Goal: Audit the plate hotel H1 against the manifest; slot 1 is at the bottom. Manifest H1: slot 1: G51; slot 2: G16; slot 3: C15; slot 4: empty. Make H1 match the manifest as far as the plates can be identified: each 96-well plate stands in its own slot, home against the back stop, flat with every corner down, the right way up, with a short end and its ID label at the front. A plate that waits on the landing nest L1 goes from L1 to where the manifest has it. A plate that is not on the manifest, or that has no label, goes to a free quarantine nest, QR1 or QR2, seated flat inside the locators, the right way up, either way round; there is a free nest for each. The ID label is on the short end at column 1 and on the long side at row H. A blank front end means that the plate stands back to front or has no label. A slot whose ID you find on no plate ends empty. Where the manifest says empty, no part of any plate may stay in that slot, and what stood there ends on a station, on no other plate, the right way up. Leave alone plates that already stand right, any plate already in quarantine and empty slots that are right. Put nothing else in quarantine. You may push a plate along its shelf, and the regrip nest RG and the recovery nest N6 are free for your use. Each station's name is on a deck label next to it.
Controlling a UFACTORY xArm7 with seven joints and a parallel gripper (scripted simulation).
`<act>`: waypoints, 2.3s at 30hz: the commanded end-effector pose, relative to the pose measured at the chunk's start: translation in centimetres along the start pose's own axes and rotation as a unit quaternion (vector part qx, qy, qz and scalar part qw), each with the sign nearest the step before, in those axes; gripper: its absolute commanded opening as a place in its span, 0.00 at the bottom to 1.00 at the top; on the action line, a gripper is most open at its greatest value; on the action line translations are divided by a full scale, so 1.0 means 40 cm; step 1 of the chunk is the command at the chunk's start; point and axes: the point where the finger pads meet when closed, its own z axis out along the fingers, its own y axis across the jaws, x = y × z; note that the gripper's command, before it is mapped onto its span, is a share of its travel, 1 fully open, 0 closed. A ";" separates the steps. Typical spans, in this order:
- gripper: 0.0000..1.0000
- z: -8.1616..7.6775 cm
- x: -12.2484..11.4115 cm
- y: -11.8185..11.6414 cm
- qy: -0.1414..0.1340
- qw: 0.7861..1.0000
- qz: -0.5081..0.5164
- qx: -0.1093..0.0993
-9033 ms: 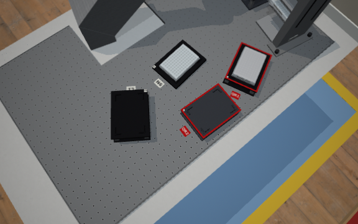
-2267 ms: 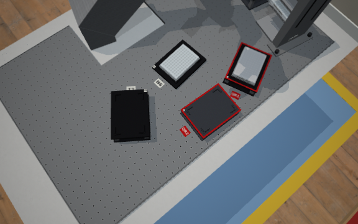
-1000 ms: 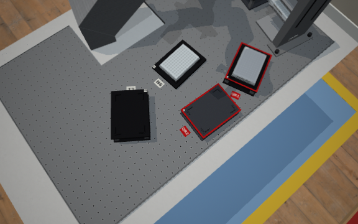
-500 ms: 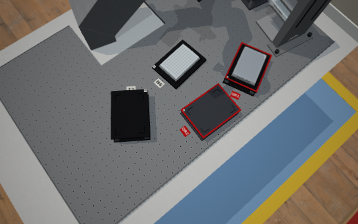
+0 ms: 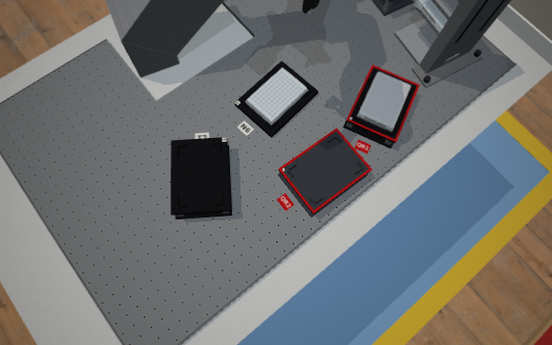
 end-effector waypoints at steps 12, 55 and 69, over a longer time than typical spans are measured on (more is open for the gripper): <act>1.00 0.056 0.002 -0.002 0.001 1.000 0.000 0.001; 1.00 0.210 0.003 -0.002 0.001 1.000 0.000 0.001; 1.00 0.260 0.003 -0.003 0.001 1.000 0.000 0.001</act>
